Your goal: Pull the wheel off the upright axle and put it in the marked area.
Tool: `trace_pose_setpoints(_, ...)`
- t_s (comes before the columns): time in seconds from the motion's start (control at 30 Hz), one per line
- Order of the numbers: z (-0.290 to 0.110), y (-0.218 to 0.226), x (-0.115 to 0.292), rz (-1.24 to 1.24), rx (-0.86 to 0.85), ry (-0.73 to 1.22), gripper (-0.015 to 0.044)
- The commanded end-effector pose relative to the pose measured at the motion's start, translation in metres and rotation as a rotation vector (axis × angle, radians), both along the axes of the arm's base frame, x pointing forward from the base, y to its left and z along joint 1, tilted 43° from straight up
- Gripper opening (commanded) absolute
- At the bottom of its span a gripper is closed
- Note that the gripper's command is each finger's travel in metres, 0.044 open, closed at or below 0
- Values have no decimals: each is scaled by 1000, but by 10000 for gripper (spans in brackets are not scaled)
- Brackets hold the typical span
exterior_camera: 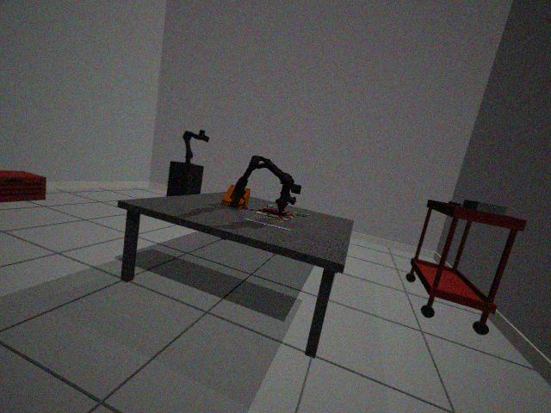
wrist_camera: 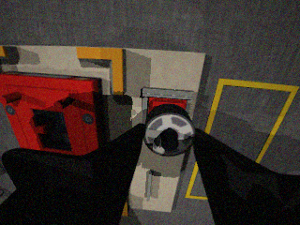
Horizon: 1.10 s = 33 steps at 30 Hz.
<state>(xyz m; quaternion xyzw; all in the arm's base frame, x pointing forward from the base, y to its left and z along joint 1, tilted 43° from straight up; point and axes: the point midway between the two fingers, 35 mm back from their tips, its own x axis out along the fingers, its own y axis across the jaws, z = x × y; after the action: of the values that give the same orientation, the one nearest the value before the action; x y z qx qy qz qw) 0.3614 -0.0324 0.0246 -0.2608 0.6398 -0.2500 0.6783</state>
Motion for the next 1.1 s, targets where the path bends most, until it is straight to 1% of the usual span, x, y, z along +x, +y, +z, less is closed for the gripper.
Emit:
trace_pose_setpoints(0.0,3,5,1,7,1,-4,0)
trace_pose_setpoints(1.07,11,12,0,10,0,-4,0)
